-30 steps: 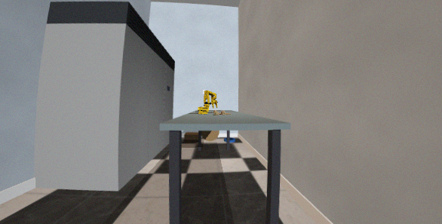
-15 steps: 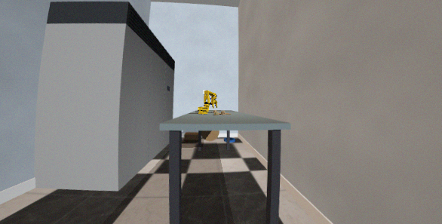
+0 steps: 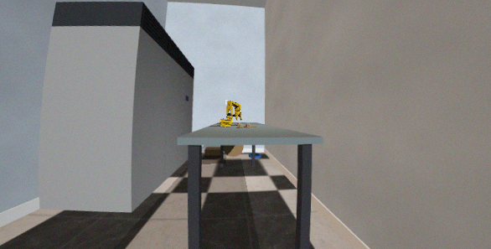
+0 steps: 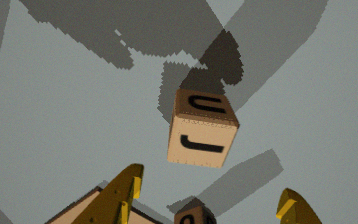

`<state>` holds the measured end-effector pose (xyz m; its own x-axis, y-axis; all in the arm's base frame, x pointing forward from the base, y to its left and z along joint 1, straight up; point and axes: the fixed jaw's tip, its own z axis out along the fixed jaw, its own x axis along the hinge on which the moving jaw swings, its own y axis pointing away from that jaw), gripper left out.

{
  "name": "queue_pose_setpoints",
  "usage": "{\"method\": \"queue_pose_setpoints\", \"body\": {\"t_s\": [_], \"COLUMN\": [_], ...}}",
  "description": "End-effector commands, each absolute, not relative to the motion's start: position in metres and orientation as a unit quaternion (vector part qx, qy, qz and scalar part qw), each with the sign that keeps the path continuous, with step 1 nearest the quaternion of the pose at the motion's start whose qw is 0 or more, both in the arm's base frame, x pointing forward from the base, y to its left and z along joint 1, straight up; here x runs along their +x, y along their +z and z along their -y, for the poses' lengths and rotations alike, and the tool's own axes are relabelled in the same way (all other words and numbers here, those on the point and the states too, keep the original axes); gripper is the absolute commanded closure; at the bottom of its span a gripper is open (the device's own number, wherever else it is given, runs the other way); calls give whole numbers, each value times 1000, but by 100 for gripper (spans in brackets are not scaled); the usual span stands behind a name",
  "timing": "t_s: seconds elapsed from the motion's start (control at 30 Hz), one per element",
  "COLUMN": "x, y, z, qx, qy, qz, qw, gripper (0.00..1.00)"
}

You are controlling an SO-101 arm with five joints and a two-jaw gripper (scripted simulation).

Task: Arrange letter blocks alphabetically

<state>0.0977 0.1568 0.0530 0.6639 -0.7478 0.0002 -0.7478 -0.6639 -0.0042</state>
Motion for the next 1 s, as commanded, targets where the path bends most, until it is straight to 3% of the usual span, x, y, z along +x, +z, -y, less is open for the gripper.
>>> {"method": "queue_pose_setpoints", "body": {"t_s": [0.0,0.97], "x": [104,105], "y": [64,32], "z": [-168,-170], "qx": [-910,-910], "qy": [-8,-8], "qz": [-410,-410], "qw": [55,55], "gripper": [65,65]}}
